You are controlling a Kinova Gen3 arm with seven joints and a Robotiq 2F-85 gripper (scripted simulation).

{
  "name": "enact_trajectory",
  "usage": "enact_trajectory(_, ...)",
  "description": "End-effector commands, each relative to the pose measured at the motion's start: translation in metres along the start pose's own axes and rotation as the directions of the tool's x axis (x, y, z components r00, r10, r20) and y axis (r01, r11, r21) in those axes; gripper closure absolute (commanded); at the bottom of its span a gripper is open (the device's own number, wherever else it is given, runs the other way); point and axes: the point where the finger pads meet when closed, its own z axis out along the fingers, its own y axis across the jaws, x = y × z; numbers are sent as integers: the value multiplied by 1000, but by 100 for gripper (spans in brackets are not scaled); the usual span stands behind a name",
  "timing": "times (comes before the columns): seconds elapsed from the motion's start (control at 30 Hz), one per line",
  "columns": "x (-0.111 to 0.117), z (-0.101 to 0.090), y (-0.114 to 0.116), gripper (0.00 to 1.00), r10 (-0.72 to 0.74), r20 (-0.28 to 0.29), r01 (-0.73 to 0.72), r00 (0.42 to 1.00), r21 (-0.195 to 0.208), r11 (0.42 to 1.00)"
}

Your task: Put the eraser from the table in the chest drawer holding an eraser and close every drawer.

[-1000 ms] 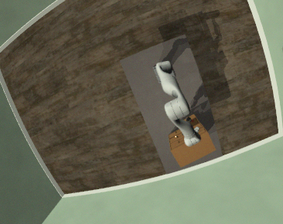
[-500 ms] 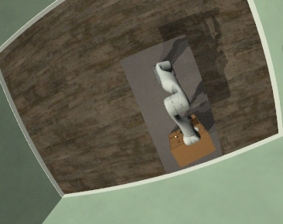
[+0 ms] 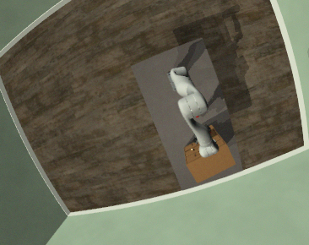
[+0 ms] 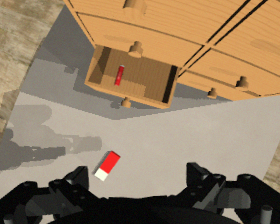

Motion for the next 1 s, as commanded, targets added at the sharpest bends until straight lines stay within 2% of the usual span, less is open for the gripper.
enact_trajectory(0.0, -4, -11, -1, 0, 36, -10, -36, 999, -10, 999)
enact_trajectory(0.57, -27, -35, -9, 0, 245, -3, -245, 970, -8, 970)
enact_trajectory(0.97, -32, -41, -11, 0, 298, -1, -298, 955, -7, 955)
